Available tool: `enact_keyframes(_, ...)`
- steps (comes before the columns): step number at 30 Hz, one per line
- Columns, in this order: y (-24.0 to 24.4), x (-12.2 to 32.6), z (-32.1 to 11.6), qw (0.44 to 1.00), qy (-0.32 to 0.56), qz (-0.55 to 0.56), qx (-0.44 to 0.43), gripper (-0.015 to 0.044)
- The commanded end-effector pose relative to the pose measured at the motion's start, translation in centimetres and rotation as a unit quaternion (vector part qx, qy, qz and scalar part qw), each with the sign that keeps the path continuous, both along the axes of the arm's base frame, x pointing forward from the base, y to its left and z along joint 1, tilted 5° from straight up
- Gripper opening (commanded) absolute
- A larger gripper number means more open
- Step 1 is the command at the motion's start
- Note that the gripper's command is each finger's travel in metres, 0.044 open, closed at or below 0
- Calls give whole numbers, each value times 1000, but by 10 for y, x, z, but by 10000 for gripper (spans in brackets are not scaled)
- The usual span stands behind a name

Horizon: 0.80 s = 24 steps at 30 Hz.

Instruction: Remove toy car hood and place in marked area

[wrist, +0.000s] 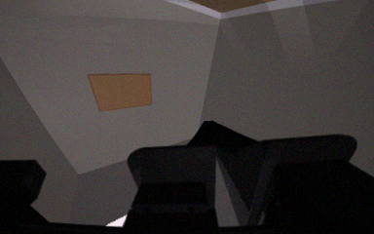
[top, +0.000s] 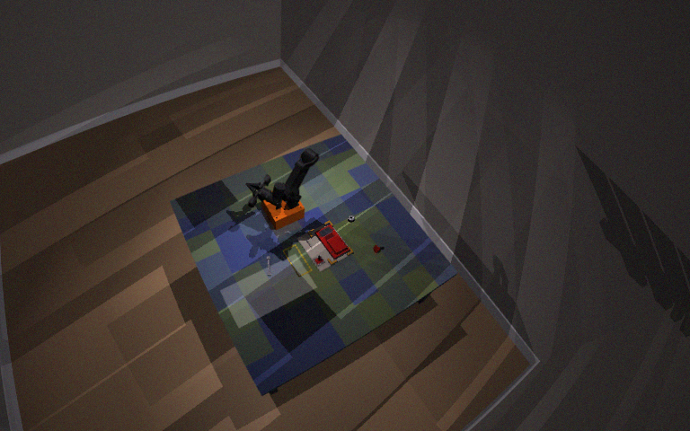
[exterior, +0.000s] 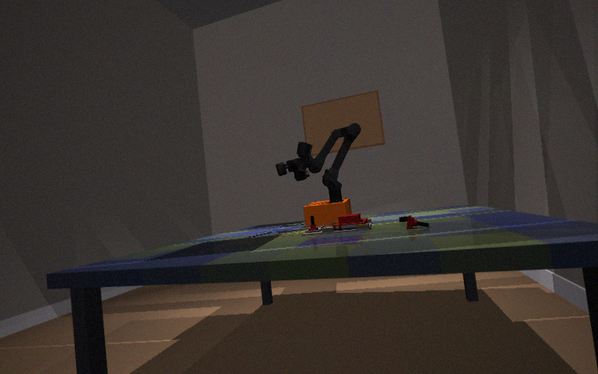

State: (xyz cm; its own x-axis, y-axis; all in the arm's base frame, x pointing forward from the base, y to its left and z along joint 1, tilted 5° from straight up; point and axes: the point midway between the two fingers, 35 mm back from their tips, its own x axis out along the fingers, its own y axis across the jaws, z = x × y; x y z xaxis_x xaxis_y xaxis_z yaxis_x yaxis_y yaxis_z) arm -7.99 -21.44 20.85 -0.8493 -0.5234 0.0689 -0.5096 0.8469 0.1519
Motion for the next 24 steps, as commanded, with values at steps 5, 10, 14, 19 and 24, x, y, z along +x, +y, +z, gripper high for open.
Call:
enact_keyframes(5,-35,40,5,986,84,90,116,131)
enact_keyframes(10,-71,108,4,916,222,213,255,263)
enact_keyframes(14,-85,168,-3,823,342,300,340,368)
enact_keyframes(19,-83,245,-17,666,493,388,404,440)
enact_keyframes(24,-60,318,-36,475,632,446,419,440)
